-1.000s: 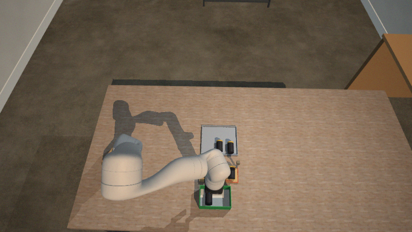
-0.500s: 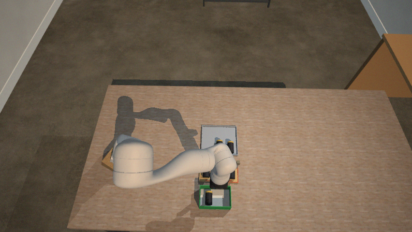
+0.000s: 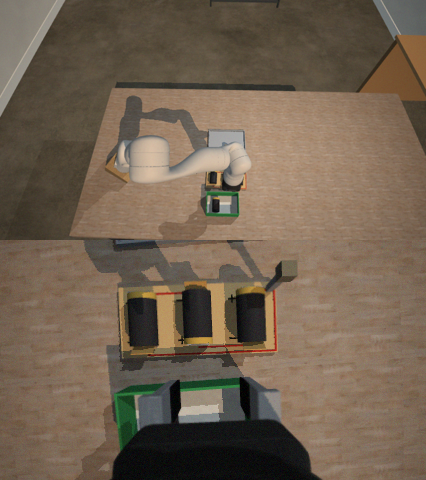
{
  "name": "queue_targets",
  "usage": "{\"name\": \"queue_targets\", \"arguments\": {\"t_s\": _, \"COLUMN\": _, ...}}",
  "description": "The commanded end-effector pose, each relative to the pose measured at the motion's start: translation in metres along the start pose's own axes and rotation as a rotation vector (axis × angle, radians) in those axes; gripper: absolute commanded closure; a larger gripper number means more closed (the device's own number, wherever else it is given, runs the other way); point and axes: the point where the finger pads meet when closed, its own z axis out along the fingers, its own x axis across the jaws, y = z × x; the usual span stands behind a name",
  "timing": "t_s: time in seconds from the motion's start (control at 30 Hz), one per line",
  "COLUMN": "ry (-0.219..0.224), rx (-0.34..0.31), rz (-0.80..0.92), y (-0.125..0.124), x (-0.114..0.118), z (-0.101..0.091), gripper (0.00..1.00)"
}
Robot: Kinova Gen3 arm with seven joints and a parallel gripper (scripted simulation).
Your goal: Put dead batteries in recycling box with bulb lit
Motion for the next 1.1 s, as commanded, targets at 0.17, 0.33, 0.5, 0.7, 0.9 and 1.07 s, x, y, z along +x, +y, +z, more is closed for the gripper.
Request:
{"name": "queue_targets", "arguments": {"t_s": 0.17, "ry": 0.005, "rx": 0.009, "rz": -0.032, "y": -0.029, "x": 0.017, "z": -0.003, "gripper": 0.10}}
{"name": "queue_targets", "arguments": {"t_s": 0.33, "ry": 0.005, "rx": 0.009, "rz": -0.032, "y": -0.039, "x": 0.025, "z": -0.003, "gripper": 0.10}}
{"name": "queue_targets", "arguments": {"t_s": 0.5, "ry": 0.005, "rx": 0.009, "rz": -0.032, "y": -0.045, "x": 0.030, "z": -0.003, "gripper": 0.10}}
{"name": "queue_targets", "arguments": {"t_s": 0.7, "ry": 0.005, "rx": 0.009, "rz": -0.032, "y": -0.055, "x": 0.039, "z": -0.003, "gripper": 0.10}}
{"name": "queue_targets", "arguments": {"t_s": 0.9, "ry": 0.005, "rx": 0.009, "rz": -0.032, "y": -0.063, "x": 0.046, "z": -0.003, "gripper": 0.10}}
{"name": "queue_targets", "arguments": {"t_s": 1.07, "ry": 0.005, "rx": 0.009, "rz": -0.032, "y": -0.066, "x": 0.048, "z": -0.003, "gripper": 0.10}}
